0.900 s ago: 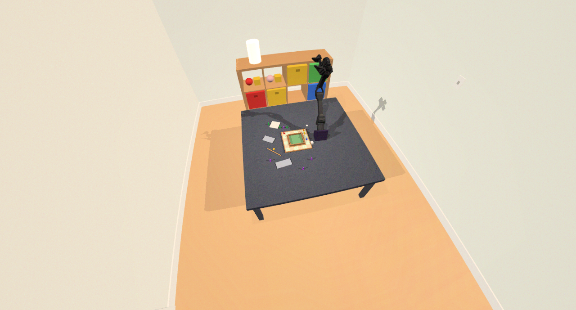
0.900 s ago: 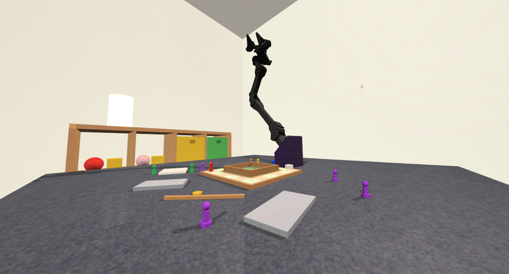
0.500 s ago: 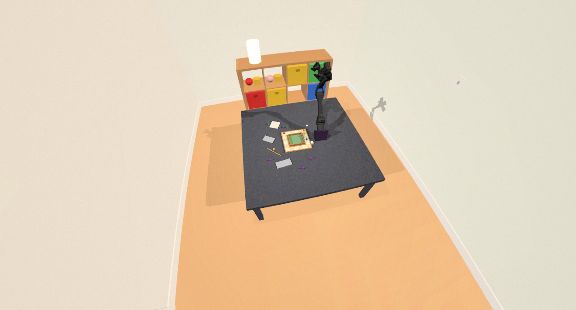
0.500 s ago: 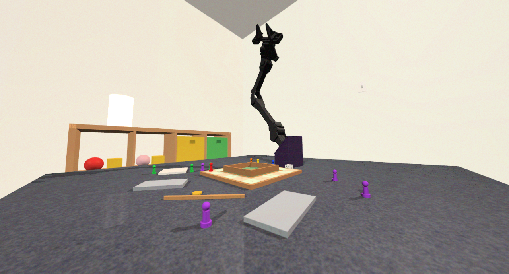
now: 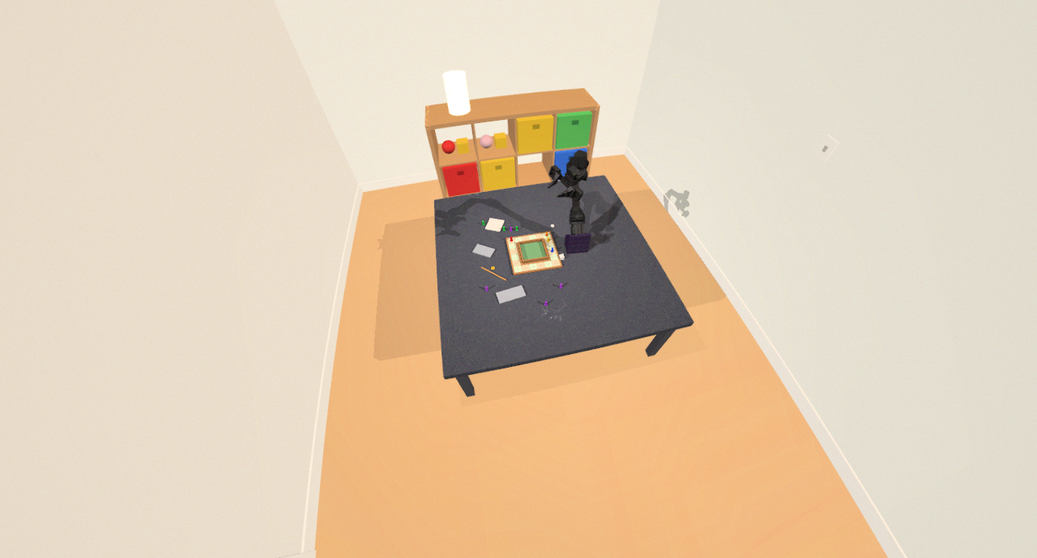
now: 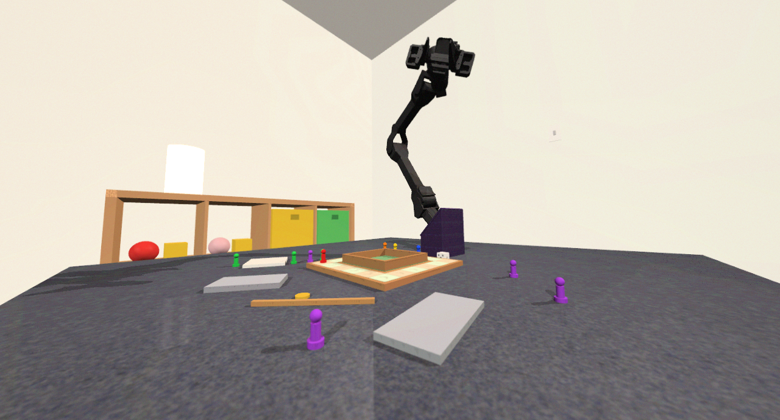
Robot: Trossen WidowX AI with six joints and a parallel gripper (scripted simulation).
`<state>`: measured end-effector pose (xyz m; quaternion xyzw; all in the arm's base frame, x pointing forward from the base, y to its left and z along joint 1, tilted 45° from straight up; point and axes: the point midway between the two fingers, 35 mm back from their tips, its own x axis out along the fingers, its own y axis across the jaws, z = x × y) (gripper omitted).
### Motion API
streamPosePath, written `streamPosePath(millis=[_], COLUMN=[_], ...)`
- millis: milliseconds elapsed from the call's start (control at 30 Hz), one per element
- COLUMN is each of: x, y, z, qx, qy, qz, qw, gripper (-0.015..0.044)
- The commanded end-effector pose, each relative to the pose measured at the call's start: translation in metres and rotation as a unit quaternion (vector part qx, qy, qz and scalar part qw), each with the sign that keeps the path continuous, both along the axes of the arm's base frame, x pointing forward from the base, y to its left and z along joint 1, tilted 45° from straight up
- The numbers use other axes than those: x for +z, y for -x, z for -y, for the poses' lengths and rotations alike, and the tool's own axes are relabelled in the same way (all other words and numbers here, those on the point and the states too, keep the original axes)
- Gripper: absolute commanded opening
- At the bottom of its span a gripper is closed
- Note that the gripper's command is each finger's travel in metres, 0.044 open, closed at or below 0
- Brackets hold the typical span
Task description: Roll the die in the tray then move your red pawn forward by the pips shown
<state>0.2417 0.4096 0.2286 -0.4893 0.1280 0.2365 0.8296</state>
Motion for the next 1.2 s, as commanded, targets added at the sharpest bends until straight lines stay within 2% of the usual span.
streamPosePath(millis=[0,300,567,867,1167], x=[-0.069,-0.197,-0.270,-0.290,-0.288], y=[-0.009,-0.004,0.039,0.116,0.122], z=[0.028,0.127,0.239,0.350,0.353], qx=[-0.055,-0.246,-0.461,-0.685,-0.689], qy=[0.011,0.026,0.050,0.092,0.093], qz=[-0.076,-0.225,-0.300,-0.290,-0.288], qw=[0.995,0.942,0.834,0.662,0.659], gripper=[0.0275,0.0275,0.0275,0.0275,0.0275])
